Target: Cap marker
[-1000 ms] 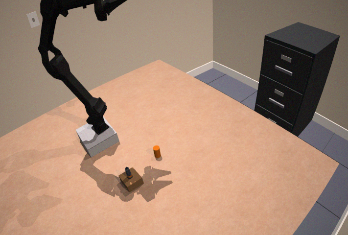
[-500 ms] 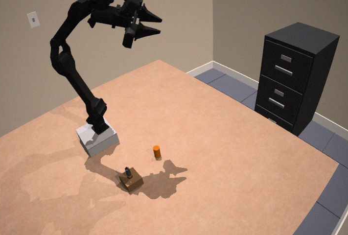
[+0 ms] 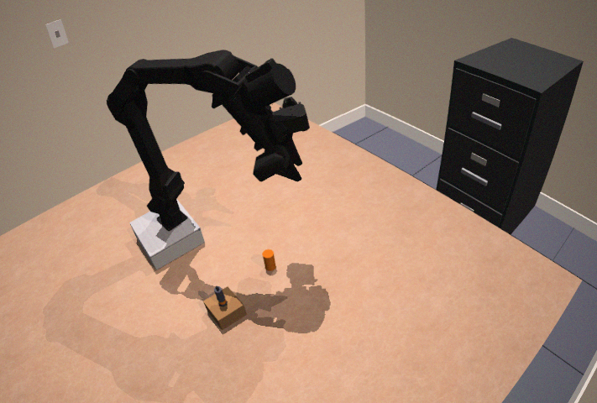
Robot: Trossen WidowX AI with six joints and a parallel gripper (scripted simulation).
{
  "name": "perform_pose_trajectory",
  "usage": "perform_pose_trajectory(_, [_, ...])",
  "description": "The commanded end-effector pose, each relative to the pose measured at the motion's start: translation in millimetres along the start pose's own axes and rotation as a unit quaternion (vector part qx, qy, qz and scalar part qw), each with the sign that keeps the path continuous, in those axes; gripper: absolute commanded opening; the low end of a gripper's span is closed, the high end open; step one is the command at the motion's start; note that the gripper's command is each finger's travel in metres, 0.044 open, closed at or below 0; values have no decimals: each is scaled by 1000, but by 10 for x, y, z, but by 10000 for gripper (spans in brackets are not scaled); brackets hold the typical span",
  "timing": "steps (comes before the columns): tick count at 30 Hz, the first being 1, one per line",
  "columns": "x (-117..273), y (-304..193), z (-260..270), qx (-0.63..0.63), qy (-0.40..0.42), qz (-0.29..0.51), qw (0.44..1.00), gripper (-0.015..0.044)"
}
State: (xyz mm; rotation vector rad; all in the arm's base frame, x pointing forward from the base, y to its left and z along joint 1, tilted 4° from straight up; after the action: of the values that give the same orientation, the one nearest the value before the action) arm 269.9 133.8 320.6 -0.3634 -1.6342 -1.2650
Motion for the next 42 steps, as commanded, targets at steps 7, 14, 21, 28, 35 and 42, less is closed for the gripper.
perform_pose_trajectory(7, [-996,-891,-400,170,-11,252,953,234])
perform_pose_trajectory(14, [-1014,-949,-359,175,-9,261,949,234])
perform_pose_trajectory(21, [-1294,-1109,-388,175,-9,261,949,234])
perform_pose_trajectory(28, [-1359,-1149,-391,175,-9,261,949,234])
perform_pose_trajectory(35, [-1448,-1206,-391,175,-9,261,949,234])
perform_pose_trajectory(42, [-1540,-1251,-403,175,-9,261,949,234])
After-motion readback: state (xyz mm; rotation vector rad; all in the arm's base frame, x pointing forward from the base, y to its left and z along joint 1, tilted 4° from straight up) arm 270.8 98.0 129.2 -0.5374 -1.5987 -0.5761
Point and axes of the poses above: the point midway between the two fingers, 35 mm back from their tips, its own x axis back along the fingers, its own z axis across the jaws, y = z × x, the point moved 7 cm from there along x, back along the fingers, and after that the axes turned 13 degrees about -x, right-handed, at the moved point
